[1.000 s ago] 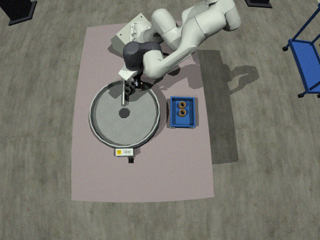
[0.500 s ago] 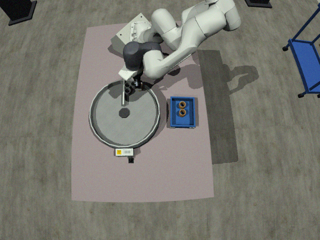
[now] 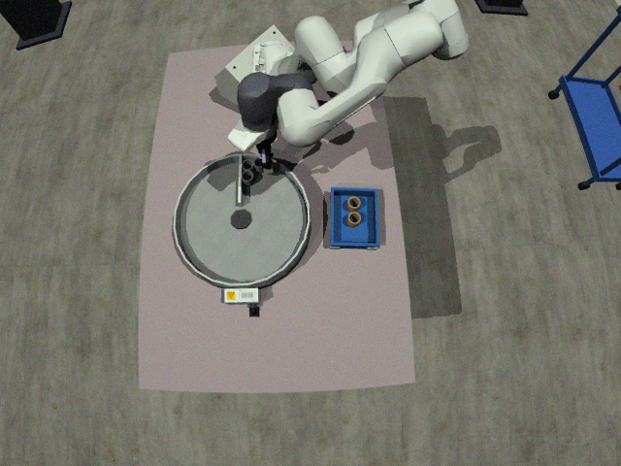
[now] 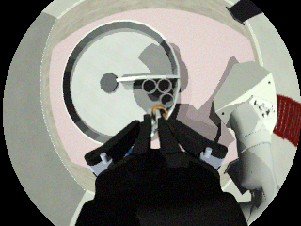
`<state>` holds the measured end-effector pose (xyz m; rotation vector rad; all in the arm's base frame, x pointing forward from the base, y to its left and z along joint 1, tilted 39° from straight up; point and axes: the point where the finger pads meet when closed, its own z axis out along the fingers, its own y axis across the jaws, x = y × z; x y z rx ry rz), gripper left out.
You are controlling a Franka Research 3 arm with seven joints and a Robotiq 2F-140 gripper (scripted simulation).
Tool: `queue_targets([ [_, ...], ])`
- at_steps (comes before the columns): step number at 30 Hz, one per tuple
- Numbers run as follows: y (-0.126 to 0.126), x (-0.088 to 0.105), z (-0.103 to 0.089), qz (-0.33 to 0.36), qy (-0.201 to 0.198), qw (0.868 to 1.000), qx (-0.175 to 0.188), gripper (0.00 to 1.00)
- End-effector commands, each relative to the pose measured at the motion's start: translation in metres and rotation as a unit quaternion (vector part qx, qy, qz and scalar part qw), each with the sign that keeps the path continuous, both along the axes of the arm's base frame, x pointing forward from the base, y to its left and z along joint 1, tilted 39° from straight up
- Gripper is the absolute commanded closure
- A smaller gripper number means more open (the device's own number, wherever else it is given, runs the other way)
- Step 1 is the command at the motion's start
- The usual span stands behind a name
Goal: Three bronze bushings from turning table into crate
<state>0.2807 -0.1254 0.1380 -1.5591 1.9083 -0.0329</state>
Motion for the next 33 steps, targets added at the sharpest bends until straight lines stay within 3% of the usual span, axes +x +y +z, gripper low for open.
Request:
queue_targets([
  [1, 0.0, -0.008, 0.006, 0.0, 0.008, 1.0, 0.008, 1.0],
  [10, -0.011, -0.023, 0.03, 0.0, 0.008, 1.0, 0.008, 1.0],
  [33, -0.012, -0.024, 0.031, 0.0, 0.008, 1.0, 0.008, 1.0],
])
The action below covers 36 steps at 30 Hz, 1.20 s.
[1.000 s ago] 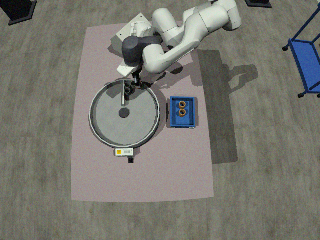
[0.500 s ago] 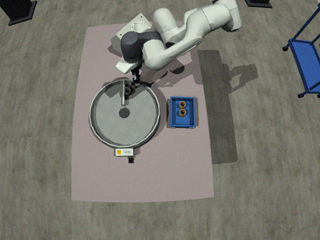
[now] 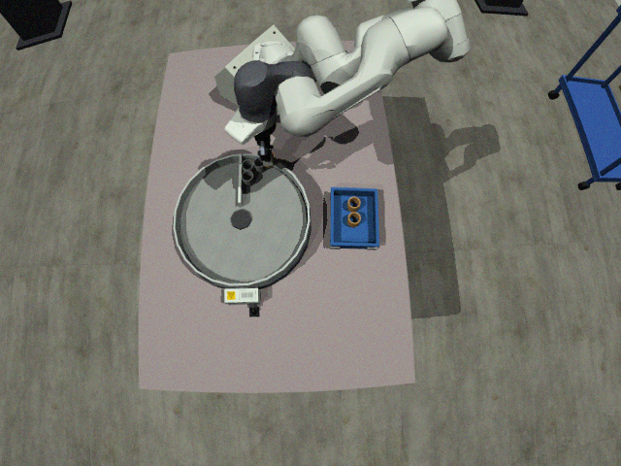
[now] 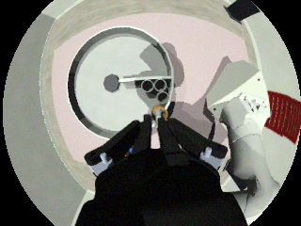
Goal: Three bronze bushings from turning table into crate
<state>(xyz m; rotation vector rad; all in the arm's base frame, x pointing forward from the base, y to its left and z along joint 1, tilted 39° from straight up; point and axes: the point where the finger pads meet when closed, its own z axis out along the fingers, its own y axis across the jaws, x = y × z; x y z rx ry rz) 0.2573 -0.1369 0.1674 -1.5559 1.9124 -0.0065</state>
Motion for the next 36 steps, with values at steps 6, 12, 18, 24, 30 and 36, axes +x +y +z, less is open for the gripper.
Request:
queue_targets([
  [6, 0.0, 0.0, 0.001, -0.001, 0.001, 1.0, 0.001, 1.0],
  [12, 0.0, 0.0, 0.001, -0.001, 0.001, 1.0, 0.001, 1.0],
  [18, 0.0, 0.0, 0.001, -0.001, 0.001, 1.0, 0.001, 1.0],
  [24, 0.003, 0.004, 0.006, -0.001, 0.001, 1.0, 0.001, 1.0],
  [30, 0.015, 0.02, 0.022, -0.001, 0.001, 1.0, 0.001, 1.0],
  [36, 0.031, 0.041, 0.043, -0.001, 0.001, 1.0, 0.001, 1.0],
])
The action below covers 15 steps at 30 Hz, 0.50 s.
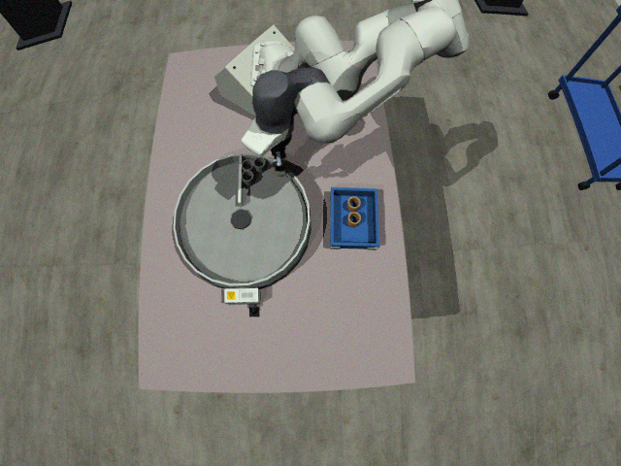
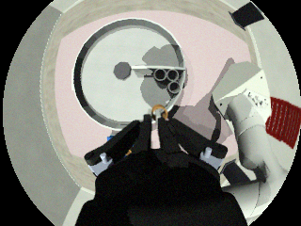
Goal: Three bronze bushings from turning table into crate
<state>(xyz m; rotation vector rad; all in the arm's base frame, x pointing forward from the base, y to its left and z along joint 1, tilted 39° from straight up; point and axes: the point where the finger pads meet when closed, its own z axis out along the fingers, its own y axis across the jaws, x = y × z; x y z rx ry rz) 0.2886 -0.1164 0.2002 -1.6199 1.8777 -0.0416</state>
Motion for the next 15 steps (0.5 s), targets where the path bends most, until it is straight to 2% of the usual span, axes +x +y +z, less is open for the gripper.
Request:
queue_targets([
  [1, 0.016, 0.017, 0.017, -0.022, 0.009, 0.999, 0.022, 1.0],
  [14, 0.085, 0.106, 0.107, -0.022, 0.009, 0.999, 0.022, 1.0],
  [15, 0.085, 0.106, 0.107, -0.022, 0.009, 0.999, 0.022, 1.0],
])
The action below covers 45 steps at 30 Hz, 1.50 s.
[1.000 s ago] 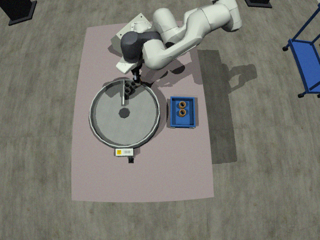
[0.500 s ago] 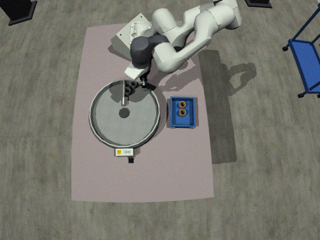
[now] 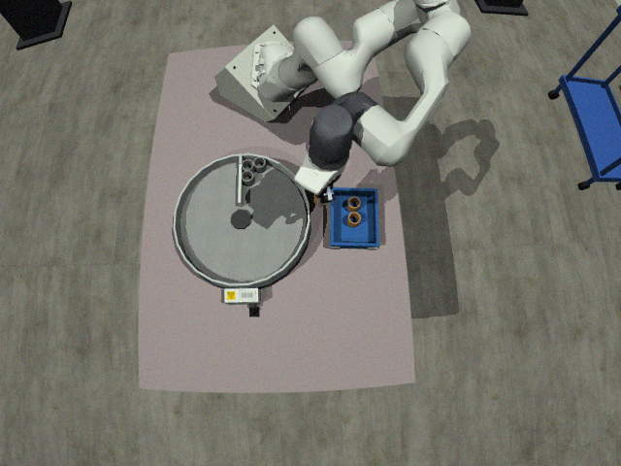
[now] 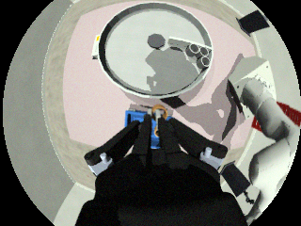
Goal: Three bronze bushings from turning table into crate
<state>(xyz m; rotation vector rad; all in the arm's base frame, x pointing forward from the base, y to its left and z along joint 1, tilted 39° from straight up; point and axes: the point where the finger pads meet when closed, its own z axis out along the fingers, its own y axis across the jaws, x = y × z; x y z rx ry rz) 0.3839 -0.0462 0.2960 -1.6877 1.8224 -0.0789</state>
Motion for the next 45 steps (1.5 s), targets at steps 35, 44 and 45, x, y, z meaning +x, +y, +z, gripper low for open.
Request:
queue_targets([
  [35, 0.065, 0.075, 0.077, -0.049, 0.023, 0.998, 0.042, 1.0],
  [44, 0.065, 0.075, 0.077, -0.049, 0.023, 0.998, 0.042, 1.0],
  [45, 0.065, 0.075, 0.077, -0.049, 0.023, 0.998, 0.042, 1.0],
])
